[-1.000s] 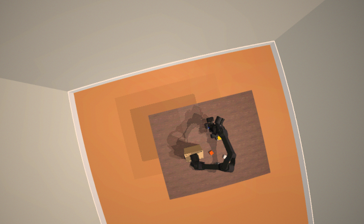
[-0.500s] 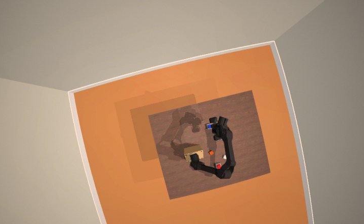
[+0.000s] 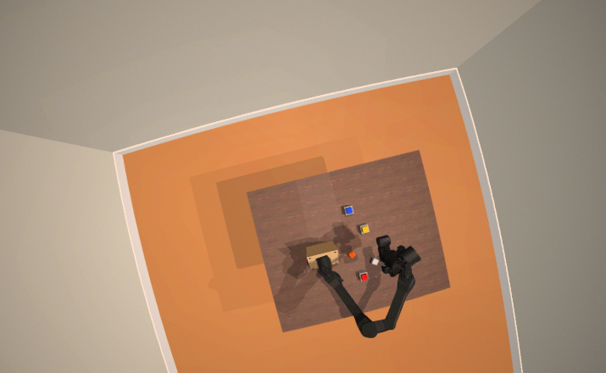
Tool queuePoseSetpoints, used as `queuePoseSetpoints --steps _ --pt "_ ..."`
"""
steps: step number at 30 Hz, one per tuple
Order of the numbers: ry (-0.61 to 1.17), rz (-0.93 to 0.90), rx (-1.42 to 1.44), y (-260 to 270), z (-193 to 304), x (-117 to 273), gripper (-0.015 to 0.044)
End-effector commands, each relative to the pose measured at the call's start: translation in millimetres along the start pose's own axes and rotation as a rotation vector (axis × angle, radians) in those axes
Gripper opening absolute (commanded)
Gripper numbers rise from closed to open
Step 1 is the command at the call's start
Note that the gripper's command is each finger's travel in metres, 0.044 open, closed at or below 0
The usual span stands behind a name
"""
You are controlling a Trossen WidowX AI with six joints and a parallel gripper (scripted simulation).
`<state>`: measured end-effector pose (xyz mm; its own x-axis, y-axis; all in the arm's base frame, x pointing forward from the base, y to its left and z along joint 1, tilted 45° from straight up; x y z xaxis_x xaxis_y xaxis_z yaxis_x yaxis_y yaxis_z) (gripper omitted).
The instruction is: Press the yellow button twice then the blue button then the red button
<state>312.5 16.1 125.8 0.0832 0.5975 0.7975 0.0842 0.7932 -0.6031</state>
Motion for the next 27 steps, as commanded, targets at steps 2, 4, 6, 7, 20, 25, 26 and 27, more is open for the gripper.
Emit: queuePoseSetpoints --steps 2,4,6,7,20,25,26,27 --pt "0.009 0.034 0.013 -78 26 0 0.0020" --pt "0.012 0.054 0.009 -108 42 0 0.0020" --pt "0.019 0.078 0.005 -135 61 1 0.0020" --pt "0.025 0.092 0.003 -147 72 2 0.0020" --pt "0.046 0.127 -0.002 -177 100 -19 0.0020" --pt "0.046 0.133 -0.001 -183 104 -57 0.0020" --pt "0.046 0.133 -0.001 -183 104 -57 0.0020" --pt "0.046 0.133 -0.001 -183 104 -57 0.0020"
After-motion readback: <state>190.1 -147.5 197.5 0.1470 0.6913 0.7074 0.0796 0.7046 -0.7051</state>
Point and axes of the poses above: the point midway between the two fingers, 35 mm back from their tips, its own x axis back along the fingers, its own y axis across the jaws, z = x × y, the point moved 10 cm from there along x, back along the fingers, and after that the axes turned 5 degrees about x, right-handed, at the moved point
